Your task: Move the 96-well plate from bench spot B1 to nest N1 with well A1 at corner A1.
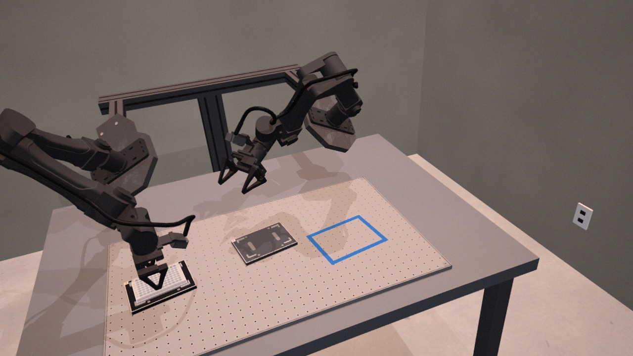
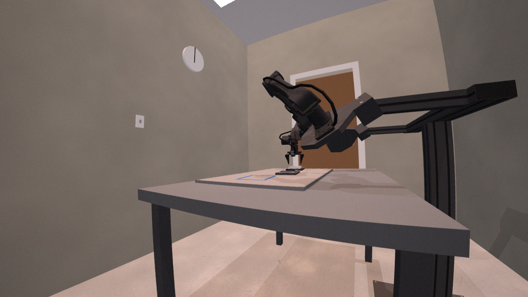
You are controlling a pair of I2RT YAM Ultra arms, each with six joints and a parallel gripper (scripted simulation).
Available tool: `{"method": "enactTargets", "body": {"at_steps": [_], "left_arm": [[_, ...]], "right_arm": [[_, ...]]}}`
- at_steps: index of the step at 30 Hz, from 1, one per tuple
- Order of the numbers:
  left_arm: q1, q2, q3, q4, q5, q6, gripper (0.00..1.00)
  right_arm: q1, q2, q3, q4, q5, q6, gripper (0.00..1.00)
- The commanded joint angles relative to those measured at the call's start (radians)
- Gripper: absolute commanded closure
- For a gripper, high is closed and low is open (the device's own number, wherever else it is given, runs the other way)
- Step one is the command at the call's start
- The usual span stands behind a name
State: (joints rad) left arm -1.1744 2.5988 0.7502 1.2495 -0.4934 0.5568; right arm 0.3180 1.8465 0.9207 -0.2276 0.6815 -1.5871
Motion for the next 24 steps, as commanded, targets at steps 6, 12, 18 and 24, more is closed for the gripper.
{"method": "enactTargets", "body": {"at_steps": [6, 12, 18, 24], "left_arm": [[-0.015, 0.009, 0.026, 0.022, 0.022, 0.006, 0.0], [-0.015, 0.009, 0.026, 0.022, 0.022, 0.006, 0.0], [-0.015, 0.009, 0.026, 0.022, 0.022, 0.006, 0.0], [-0.015, 0.009, 0.026, 0.022, 0.022, 0.006, 0.0]], "right_arm": [[0.139, -0.157, 0.089, -0.295, 0.047, 0.142, 0.0], [0.166, -0.14, 0.099, -0.4, 0.044, 0.2, 0.0], [0.165, -0.132, 0.099, -0.4, 0.031, 0.223, 0.0], [0.156, -0.219, 0.022, -0.27, -0.03, 0.409, 0.0]]}}
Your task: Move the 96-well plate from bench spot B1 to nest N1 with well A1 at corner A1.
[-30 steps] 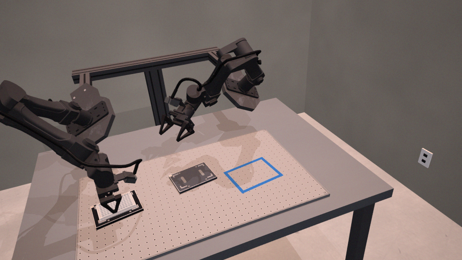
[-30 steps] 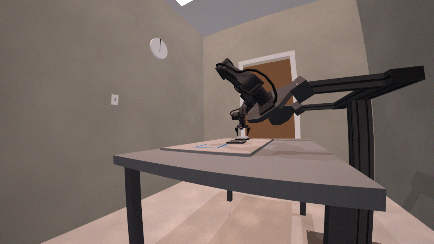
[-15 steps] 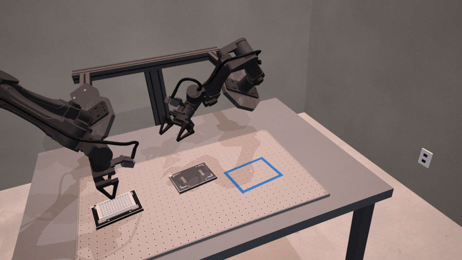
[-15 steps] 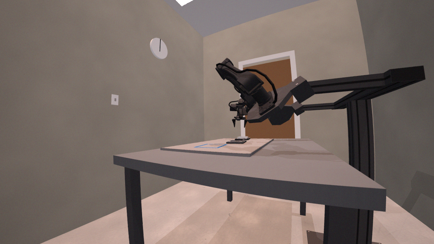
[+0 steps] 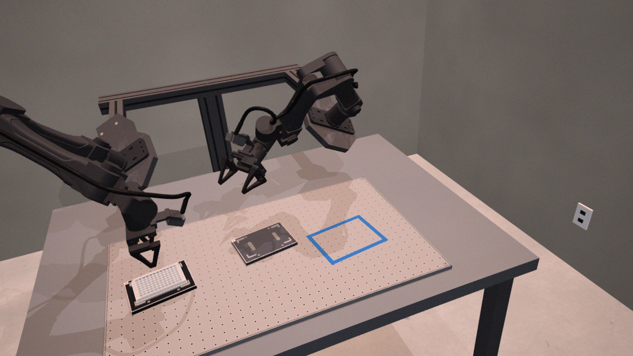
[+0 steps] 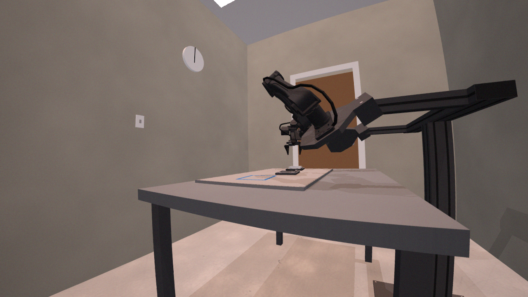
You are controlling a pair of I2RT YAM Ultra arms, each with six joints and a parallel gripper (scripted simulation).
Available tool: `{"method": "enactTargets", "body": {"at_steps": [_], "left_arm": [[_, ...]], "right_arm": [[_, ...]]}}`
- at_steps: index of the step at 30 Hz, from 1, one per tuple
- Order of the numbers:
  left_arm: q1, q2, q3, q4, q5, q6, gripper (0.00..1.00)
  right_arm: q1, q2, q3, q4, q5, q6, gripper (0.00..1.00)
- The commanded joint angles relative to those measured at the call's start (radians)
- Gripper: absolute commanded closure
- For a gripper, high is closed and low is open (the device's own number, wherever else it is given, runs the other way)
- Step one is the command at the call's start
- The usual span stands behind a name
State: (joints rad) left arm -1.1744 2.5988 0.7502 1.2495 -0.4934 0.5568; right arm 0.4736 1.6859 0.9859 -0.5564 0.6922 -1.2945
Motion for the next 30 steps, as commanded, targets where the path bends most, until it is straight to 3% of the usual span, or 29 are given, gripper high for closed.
{"method": "enactTargets", "body": {"at_steps": [1, 11, 30], "left_arm": [[-0.015, 0.009, 0.026, 0.022, 0.022, 0.006, 0.0], [-0.015, 0.009, 0.026, 0.022, 0.022, 0.006, 0.0], [-0.015, 0.009, 0.026, 0.022, 0.022, 0.006, 0.0]], "right_arm": [[-0.002, -0.075, -0.061, 0.079, -0.047, 0.147, 0.0], [0.005, -0.228, -0.237, 0.272, -0.082, 0.403, 0.0], [0.069, -0.447, -0.572, 0.68, 0.021, 0.951, 0.0]]}}
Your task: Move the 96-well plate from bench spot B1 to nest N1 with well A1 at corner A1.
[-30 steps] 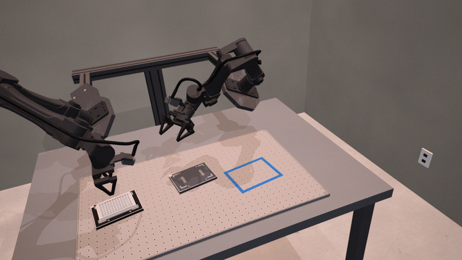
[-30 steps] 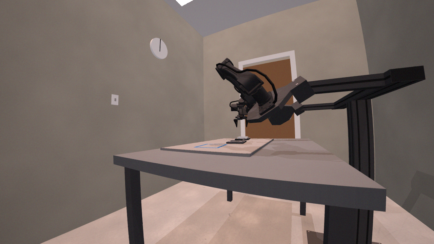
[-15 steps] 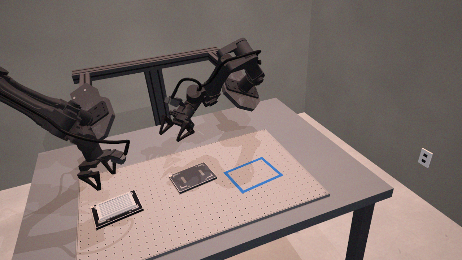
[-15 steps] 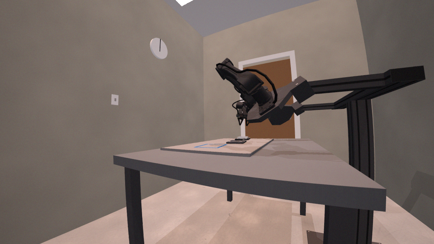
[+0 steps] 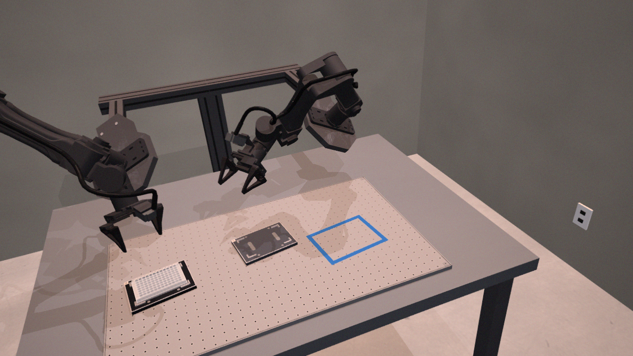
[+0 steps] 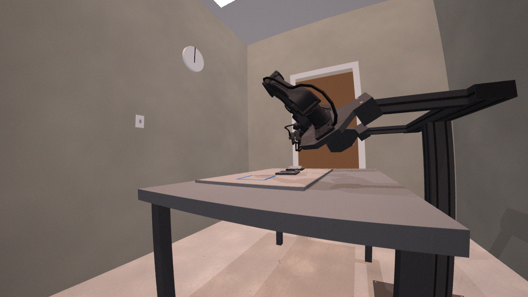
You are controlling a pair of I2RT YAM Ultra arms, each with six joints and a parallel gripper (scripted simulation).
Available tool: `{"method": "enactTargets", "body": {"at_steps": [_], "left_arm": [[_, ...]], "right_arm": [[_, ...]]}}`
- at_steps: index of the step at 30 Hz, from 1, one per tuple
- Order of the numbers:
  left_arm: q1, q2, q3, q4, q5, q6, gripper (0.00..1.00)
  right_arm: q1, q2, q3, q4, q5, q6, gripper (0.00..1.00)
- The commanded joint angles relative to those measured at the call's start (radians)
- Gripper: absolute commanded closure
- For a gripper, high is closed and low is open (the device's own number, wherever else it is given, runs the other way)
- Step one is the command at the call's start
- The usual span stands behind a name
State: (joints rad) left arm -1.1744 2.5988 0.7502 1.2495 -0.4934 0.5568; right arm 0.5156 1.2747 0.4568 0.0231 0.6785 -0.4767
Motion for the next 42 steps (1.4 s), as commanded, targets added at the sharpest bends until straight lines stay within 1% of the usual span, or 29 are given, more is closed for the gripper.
{"method": "enactTargets", "body": {"at_steps": [1, 8, 11, 13, 14, 19, 42], "left_arm": [[-0.015, 0.009, 0.026, 0.022, 0.022, 0.006, 0.0], [-0.015, 0.009, 0.026, 0.022, 0.022, 0.006, 0.0], [-0.015, 0.009, 0.026, 0.022, 0.022, 0.006, 0.0], [-0.015, 0.009, 0.026, 0.022, 0.022, 0.006, 0.0], [-0.015, 0.009, 0.026, 0.022, 0.022, 0.006, 0.0], [-0.015, 0.009, 0.026, 0.022, 0.022, 0.006, 0.0], [-0.015, 0.001, 0.016, 0.022, 0.022, 0.006, 0.0]], "right_arm": [[0.034, -0.042, -0.06, 0.123, 0.047, 0.164, 0.0], [0.097, -0.039, -0.162, 0.281, 0.142, 0.375, 0.0], [0.126, -0.02, -0.19, 0.327, 0.178, 0.419, 0.0], [0.126, -0.02, -0.19, 0.327, 0.178, 0.419, 0.0], [0.137, -0.005, -0.197, 0.349, 0.196, 0.424, 0.0], [0.145, 0.01, -0.203, 0.348, 0.193, 0.404, 0.0], [0.139, 0.003, -0.193, 0.352, 0.194, 0.404, 0.0]]}}
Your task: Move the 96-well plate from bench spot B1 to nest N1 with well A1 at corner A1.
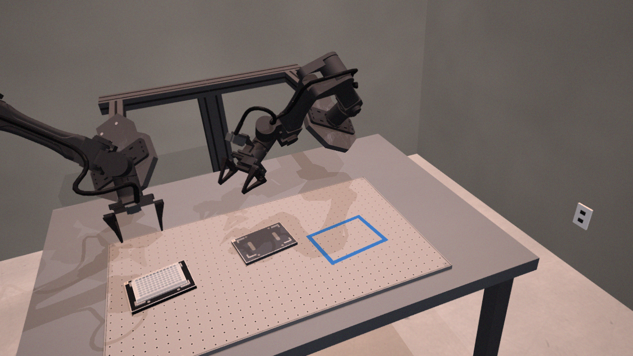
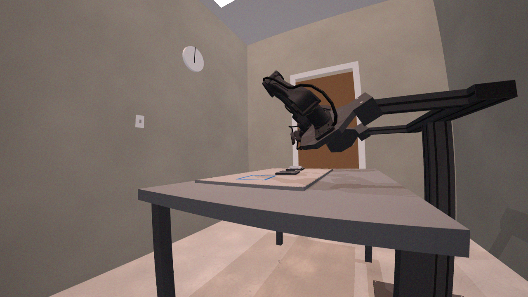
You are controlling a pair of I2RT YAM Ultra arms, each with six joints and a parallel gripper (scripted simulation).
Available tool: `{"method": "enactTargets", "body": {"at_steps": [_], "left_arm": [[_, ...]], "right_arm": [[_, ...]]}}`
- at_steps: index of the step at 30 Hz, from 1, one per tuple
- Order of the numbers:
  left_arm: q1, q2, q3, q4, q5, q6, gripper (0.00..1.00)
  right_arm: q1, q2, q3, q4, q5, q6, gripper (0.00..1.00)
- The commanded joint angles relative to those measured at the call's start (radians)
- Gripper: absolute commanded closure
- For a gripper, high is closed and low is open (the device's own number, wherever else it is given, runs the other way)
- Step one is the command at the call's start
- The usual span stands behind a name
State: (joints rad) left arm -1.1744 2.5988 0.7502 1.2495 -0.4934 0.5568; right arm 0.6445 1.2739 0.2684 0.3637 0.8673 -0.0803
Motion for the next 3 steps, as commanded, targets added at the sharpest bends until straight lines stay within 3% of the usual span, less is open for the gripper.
{"method": "enactTargets", "body": {"at_steps": [1, 3], "left_arm": [[-0.015, 0.001, 0.016, 0.022, 0.022, 0.006, 0.0], [-0.015, 0.001, 0.016, 0.022, 0.022, 0.006, 0.0]], "right_arm": [[0.01, 0.004, -0.004, 0.011, 0.006, 0.007, 0.0], [0.01, 0.004, -0.004, 0.011, 0.006, 0.007, 0.0]]}}
